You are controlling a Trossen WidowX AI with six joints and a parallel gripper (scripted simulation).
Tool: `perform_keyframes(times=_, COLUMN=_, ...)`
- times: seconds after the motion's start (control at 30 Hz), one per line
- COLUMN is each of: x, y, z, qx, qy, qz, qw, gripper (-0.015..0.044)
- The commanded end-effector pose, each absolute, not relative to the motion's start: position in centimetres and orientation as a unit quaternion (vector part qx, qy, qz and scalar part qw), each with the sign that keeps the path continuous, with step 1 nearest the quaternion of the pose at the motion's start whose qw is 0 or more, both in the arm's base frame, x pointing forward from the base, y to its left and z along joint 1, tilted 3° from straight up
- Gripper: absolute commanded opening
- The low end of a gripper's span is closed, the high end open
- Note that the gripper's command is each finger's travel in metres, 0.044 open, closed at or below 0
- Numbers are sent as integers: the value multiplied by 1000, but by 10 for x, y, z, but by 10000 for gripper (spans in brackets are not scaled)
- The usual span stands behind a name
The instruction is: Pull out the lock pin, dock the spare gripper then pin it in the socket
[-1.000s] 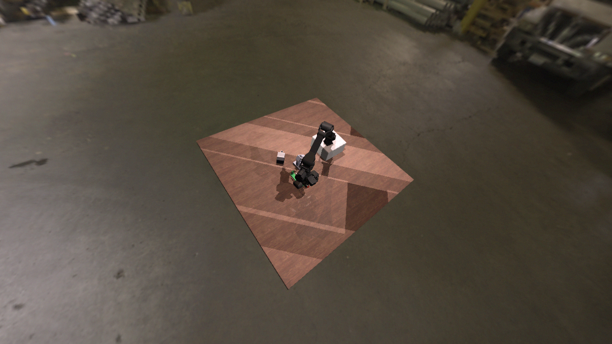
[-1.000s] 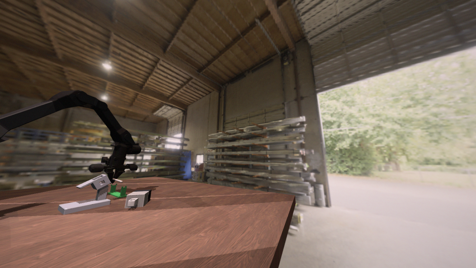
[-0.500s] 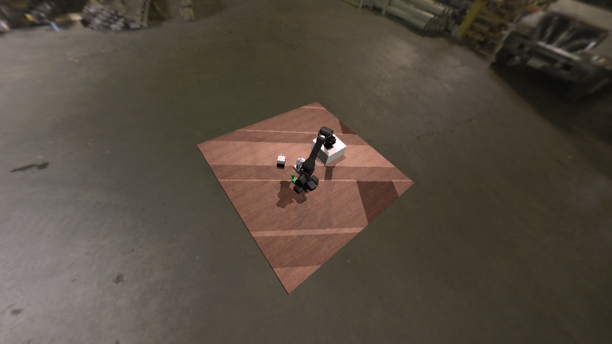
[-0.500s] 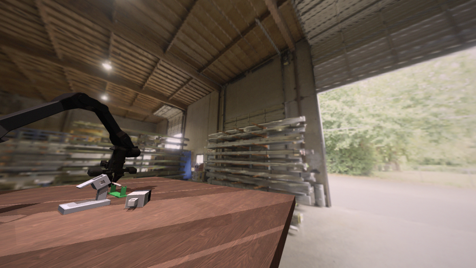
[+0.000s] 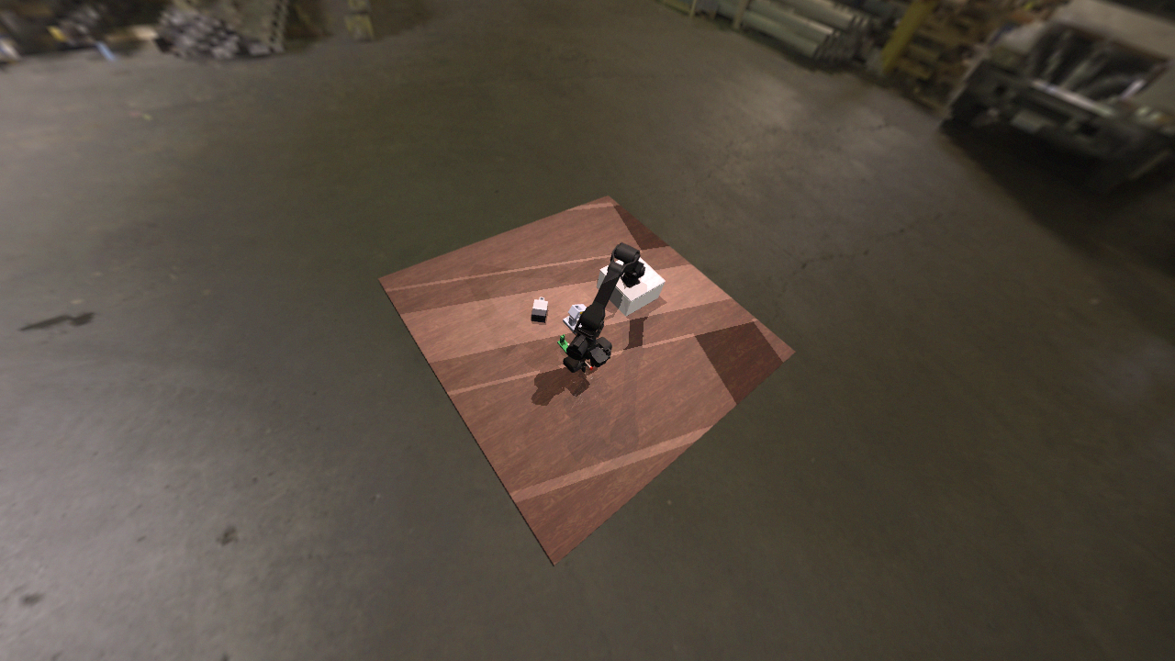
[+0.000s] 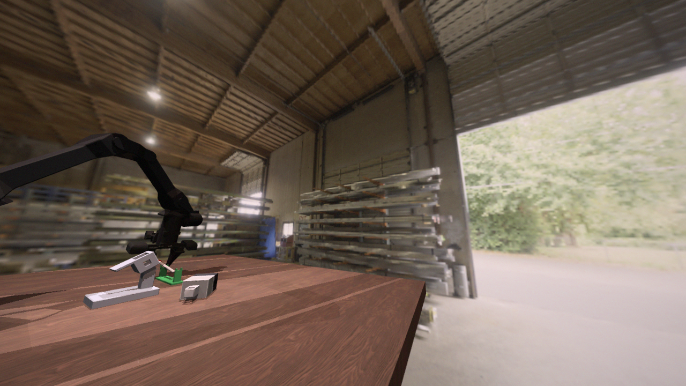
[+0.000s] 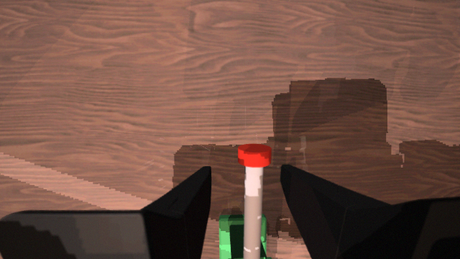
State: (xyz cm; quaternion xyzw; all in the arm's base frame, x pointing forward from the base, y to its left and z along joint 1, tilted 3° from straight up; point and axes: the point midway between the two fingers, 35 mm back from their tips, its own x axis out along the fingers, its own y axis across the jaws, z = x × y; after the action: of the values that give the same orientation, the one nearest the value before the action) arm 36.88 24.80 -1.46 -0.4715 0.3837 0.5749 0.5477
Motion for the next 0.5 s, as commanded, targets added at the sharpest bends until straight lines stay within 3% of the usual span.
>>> perform_keyframes(times=0.0, x=369, y=248, z=-12, qx=-472, qy=383, qz=575, qw=548, gripper=200)
perform_keyframes(times=0.47, x=363, y=245, z=31, qx=-470, qy=388, qz=576, qw=544, gripper=200)
